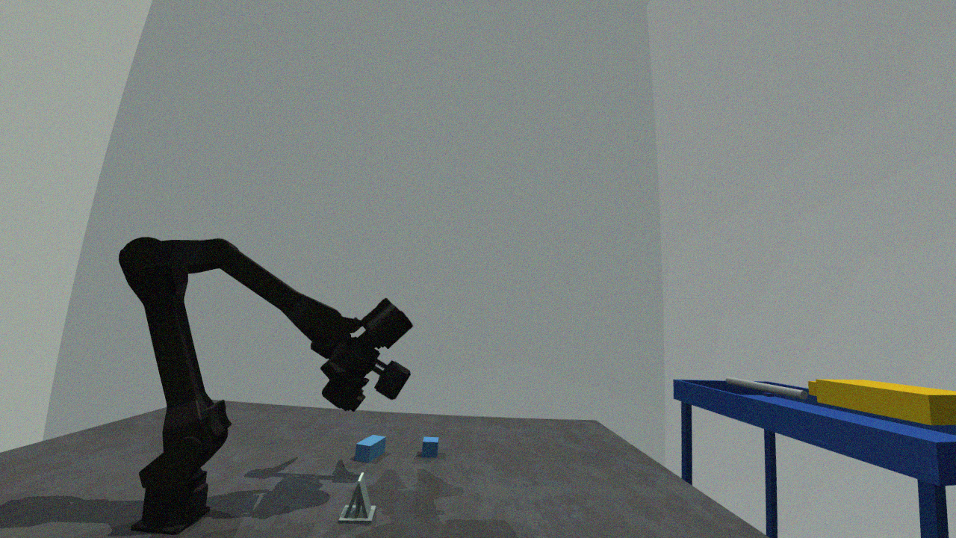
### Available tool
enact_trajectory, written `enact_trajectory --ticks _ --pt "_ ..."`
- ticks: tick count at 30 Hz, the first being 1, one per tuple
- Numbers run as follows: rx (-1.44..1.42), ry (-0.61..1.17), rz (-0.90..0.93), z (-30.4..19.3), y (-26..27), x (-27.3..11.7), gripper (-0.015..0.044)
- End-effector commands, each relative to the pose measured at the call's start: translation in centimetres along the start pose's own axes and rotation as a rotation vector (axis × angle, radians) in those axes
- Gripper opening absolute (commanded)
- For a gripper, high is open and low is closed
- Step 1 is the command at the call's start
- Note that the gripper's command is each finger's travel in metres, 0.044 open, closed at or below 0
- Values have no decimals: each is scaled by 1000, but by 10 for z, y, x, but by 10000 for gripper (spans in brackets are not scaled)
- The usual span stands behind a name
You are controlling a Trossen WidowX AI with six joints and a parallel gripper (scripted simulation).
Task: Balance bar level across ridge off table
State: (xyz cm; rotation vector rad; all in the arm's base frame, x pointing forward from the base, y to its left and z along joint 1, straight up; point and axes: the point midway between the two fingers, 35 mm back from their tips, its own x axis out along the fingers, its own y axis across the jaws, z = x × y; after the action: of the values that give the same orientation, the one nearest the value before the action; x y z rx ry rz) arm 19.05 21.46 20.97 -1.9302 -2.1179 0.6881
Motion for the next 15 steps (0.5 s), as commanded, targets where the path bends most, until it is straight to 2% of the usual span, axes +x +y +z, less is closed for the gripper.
enact_trajectory --ticks 1,3,4,15 --pt "-1 0 5 0 1 -1 374" --pt "-11 -2 46 -1 9 -5 321" --pt "-18 -5 77 -2 15 -8 315" --pt "-80 -82 399 0 72 -57 315"
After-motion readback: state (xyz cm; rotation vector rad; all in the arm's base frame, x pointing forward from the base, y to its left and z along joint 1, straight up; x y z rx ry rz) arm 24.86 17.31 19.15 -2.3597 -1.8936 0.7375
